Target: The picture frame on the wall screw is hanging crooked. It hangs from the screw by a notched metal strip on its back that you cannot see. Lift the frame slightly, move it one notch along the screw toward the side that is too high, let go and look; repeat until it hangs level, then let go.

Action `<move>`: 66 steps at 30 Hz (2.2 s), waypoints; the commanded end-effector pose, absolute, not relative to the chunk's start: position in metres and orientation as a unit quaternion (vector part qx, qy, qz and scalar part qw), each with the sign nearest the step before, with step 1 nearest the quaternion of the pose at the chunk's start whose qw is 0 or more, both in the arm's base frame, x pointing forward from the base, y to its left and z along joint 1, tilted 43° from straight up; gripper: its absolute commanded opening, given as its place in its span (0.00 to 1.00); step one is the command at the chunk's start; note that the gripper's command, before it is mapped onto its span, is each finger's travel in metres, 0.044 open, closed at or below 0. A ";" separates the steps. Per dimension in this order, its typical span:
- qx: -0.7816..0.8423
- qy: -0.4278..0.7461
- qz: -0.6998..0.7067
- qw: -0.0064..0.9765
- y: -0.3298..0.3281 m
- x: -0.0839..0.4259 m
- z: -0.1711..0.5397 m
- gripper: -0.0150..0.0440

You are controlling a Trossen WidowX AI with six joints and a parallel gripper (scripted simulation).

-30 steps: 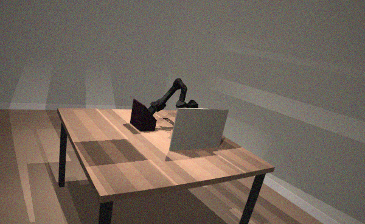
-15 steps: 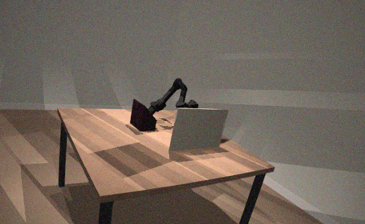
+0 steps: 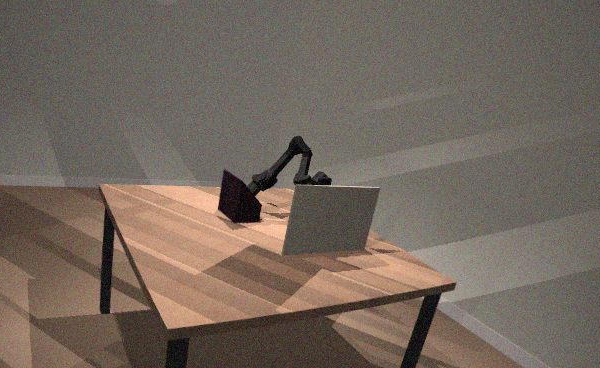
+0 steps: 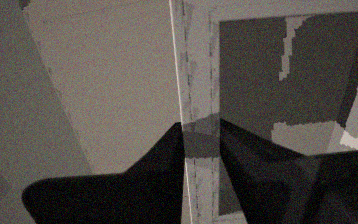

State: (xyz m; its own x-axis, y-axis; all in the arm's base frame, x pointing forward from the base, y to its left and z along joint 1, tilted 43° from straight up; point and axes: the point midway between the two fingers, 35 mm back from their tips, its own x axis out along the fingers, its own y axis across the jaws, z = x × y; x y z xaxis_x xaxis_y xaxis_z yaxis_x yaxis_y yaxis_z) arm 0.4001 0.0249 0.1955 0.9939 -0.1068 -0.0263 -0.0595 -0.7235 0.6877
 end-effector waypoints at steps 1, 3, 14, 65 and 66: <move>0.922 -0.044 -0.033 0.383 0.025 0.400 0.196 0.25; 0.922 -0.044 -0.033 0.383 0.025 0.400 0.196 0.25; 0.915 -0.044 -0.033 0.399 0.025 0.400 0.196 0.34; 0.978 -0.053 -0.026 0.201 0.011 0.208 0.208 0.69; 0.977 -0.052 -0.024 0.208 0.013 0.212 0.212 0.69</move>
State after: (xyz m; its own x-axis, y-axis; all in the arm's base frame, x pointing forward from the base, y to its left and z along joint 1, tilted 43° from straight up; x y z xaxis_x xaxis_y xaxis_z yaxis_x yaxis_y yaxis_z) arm 0.2116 0.0130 0.2116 0.9935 -0.1116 -0.0242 -0.0922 -0.9088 0.4069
